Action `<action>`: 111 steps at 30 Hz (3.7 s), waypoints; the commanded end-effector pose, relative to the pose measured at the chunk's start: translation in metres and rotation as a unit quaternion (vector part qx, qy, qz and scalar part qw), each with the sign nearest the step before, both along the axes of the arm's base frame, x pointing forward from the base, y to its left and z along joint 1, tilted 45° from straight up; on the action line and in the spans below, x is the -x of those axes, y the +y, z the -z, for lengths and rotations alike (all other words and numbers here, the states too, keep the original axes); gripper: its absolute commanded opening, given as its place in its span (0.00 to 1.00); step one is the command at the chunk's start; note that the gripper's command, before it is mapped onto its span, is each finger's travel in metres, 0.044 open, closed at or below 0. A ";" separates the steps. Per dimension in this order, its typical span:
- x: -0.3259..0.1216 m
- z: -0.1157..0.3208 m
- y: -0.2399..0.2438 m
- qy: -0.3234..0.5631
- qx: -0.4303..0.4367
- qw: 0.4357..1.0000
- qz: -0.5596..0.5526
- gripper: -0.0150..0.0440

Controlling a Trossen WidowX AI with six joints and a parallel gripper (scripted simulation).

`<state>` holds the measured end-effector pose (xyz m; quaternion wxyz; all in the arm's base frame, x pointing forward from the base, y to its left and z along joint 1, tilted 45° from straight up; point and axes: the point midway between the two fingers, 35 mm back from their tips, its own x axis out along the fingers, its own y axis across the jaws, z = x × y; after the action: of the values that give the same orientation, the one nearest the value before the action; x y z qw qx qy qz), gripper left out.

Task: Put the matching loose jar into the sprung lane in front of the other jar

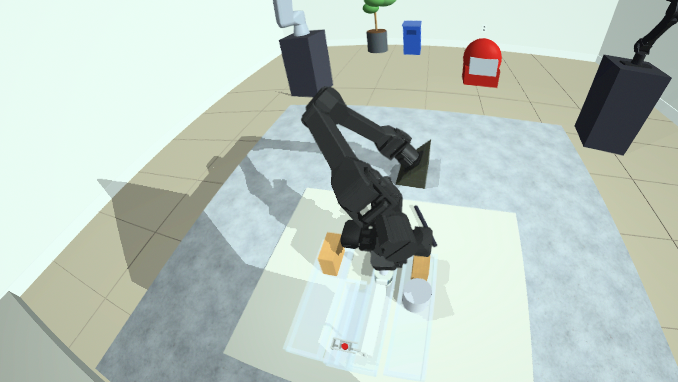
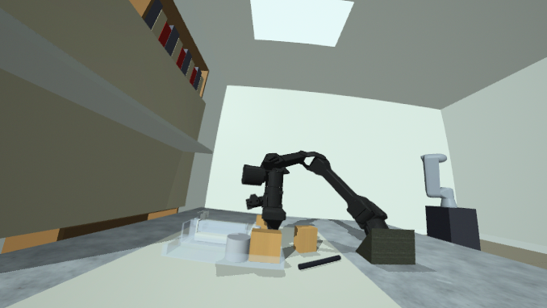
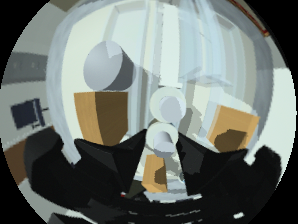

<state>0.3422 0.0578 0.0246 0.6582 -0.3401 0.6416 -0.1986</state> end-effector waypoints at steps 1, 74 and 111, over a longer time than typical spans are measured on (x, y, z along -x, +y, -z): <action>-0.005 0.000 0.000 -0.010 0.001 1.000 -0.003 0.25; 0.006 0.002 -0.005 -0.010 0.002 1.000 -0.003 0.25; 0.007 0.003 -0.003 -0.010 0.001 1.000 -0.003 0.25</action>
<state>0.3364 0.0552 0.0221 0.6674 -0.3404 0.6315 -0.2001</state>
